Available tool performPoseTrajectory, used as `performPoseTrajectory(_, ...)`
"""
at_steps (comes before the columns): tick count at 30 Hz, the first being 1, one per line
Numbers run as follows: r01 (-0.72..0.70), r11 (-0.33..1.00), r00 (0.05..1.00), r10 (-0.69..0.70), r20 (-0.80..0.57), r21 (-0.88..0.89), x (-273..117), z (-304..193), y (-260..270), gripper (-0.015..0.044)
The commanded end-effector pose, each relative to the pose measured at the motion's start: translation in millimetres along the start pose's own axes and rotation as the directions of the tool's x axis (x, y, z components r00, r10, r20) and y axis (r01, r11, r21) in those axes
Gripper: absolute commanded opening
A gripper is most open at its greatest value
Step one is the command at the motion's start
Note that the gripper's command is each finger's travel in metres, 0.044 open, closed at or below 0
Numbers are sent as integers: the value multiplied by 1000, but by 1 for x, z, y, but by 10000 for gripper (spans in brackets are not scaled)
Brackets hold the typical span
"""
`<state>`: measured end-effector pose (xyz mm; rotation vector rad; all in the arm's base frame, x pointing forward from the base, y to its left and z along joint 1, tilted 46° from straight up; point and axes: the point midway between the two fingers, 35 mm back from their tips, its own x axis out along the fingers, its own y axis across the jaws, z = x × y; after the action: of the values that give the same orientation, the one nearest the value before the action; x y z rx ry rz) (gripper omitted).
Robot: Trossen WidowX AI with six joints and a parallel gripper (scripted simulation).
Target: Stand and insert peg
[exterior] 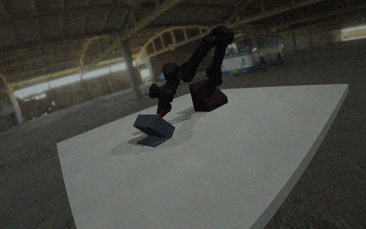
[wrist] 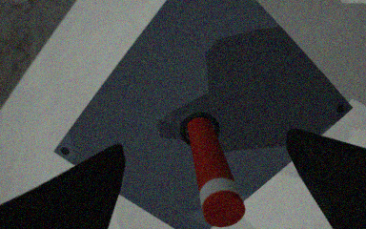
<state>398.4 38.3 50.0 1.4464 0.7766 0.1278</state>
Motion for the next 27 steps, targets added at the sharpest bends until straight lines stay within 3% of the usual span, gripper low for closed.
performPoseTrajectory(1,0,1000,1000,0,0,-4,-5,0,1,440)
performPoseTrajectory(27,3,1000,1000,-3,4,-5,-40,5,2,440)
